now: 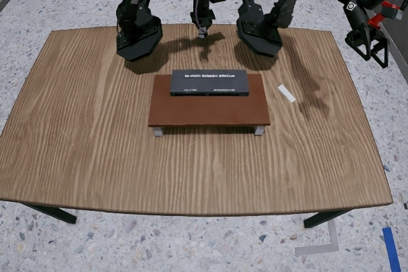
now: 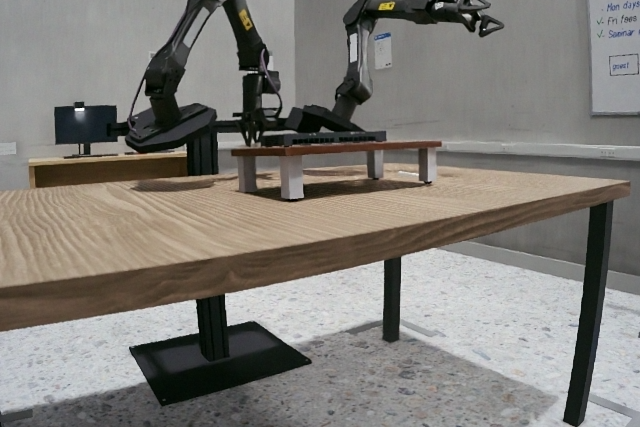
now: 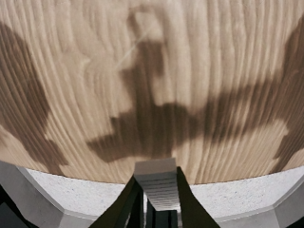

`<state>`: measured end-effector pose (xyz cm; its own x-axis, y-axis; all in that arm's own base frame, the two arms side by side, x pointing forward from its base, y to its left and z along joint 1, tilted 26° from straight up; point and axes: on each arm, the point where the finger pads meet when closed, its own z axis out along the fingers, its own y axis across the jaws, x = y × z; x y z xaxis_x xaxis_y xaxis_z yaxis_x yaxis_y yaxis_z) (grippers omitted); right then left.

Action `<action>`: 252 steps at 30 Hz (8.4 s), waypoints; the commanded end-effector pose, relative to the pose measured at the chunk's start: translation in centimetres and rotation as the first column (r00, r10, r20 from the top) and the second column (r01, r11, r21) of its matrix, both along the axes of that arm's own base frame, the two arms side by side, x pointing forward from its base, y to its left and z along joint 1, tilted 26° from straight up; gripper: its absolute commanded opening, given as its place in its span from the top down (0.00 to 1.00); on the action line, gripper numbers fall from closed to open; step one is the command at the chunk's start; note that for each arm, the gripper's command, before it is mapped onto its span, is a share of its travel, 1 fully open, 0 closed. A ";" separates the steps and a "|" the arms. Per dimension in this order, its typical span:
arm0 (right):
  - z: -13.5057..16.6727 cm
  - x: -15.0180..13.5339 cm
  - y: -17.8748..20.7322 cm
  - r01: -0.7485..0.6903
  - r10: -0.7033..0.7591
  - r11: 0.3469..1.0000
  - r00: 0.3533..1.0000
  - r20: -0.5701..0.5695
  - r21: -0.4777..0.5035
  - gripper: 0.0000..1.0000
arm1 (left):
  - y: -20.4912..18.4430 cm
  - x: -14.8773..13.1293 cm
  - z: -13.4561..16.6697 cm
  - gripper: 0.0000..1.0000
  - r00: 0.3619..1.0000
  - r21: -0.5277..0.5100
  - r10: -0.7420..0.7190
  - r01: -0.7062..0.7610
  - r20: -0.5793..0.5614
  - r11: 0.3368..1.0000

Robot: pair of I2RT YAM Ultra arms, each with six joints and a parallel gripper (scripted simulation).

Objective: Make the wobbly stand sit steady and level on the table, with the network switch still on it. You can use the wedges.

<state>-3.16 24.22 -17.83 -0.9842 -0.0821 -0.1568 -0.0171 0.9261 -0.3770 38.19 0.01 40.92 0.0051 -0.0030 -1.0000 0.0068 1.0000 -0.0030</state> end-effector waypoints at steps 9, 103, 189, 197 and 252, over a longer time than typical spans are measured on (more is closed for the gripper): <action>7.0 8.8 -0.3 0.273 -0.282 0.957 0.956 0.081 0.098 1.00 | -0.6 -0.7 0.6 0.00 1.000 0.007 -0.016 0.016 0.011 1.000; 10.2 24.8 -32.0 0.806 -0.975 0.022 -0.113 0.190 0.591 1.00 | -0.6 -0.7 0.6 0.00 1.000 0.007 -0.016 0.016 0.011 1.000; 20.7 32.2 -28.1 0.649 -0.945 0.327 0.237 0.226 0.687 0.58 | -0.6 -0.7 0.6 1.00 1.000 0.007 -0.016 0.016 0.011 1.000; 29.9 38.9 -27.0 0.331 -0.800 0.569 0.433 0.415 0.752 0.58 | -0.7 1.4 -4.5 1.00 0.992 -0.005 -0.012 0.011 -0.129 1.000; 62.2 40.1 -23.6 -0.385 -0.005 0.922 0.098 0.995 0.043 0.58 | -10.7 0.2 -37.7 1.00 0.193 0.426 0.389 0.218 -0.901 0.878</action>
